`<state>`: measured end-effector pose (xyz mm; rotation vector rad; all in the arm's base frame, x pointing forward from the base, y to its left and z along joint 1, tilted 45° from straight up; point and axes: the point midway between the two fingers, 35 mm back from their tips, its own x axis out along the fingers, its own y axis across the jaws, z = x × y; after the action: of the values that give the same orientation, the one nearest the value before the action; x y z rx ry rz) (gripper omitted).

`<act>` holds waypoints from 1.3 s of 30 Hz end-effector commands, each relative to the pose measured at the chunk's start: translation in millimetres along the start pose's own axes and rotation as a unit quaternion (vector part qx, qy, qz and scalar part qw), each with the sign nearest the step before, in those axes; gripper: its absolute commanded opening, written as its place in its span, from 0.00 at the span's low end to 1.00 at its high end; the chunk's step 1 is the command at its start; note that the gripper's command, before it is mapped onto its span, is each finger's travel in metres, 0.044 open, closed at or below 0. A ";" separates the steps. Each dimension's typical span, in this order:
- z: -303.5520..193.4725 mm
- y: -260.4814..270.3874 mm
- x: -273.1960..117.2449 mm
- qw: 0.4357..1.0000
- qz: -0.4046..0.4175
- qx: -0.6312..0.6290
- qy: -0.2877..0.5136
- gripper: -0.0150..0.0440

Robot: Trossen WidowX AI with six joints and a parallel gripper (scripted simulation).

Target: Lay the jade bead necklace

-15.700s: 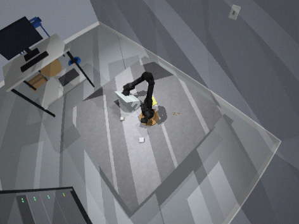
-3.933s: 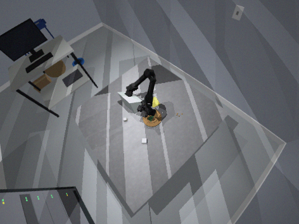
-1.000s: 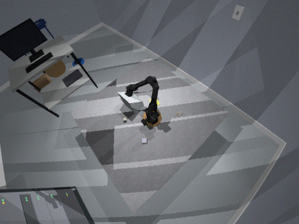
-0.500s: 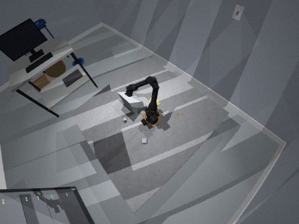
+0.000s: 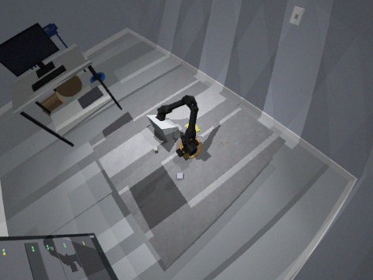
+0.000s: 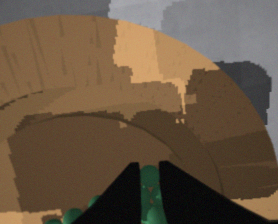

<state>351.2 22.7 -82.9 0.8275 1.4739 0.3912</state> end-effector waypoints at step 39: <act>13.4 -16.0 -13.9 1.000 0.002 0.004 0.001 0.25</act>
<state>356.6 0.2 -85.6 0.8467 1.4821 0.3873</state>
